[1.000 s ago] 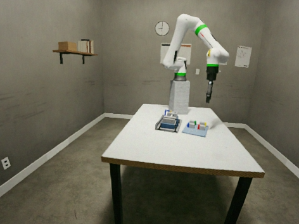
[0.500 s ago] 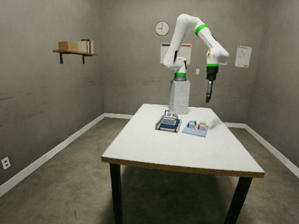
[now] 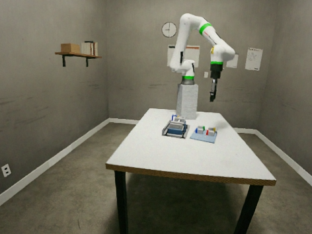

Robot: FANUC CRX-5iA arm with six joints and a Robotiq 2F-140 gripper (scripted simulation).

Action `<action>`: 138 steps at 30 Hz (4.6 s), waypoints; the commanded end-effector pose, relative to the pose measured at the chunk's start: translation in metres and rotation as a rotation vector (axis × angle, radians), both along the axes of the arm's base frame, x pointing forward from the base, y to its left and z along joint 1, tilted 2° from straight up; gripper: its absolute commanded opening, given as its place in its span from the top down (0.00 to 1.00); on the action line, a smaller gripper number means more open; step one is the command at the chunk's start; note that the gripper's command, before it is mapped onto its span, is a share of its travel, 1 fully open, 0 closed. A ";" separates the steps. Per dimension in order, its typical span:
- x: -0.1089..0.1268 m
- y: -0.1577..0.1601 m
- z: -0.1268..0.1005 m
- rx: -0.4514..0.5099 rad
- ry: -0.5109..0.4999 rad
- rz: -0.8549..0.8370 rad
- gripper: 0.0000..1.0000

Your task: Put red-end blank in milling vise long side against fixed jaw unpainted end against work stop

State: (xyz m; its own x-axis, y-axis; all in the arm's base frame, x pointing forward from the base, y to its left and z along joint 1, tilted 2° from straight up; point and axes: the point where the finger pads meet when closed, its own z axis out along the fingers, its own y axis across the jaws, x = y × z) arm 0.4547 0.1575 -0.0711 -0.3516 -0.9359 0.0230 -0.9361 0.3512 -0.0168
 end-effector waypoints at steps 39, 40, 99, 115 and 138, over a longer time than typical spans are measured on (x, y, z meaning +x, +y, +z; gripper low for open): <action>-0.008 -0.029 0.030 0.000 -0.001 0.001 0.00; -0.008 -0.029 0.029 0.000 -0.001 0.001 0.00; -0.006 -0.022 0.022 -0.002 0.005 0.248 0.00; -0.006 -0.023 0.023 0.000 0.000 0.050 0.00; -0.006 -0.023 0.023 0.001 -0.001 0.001 0.55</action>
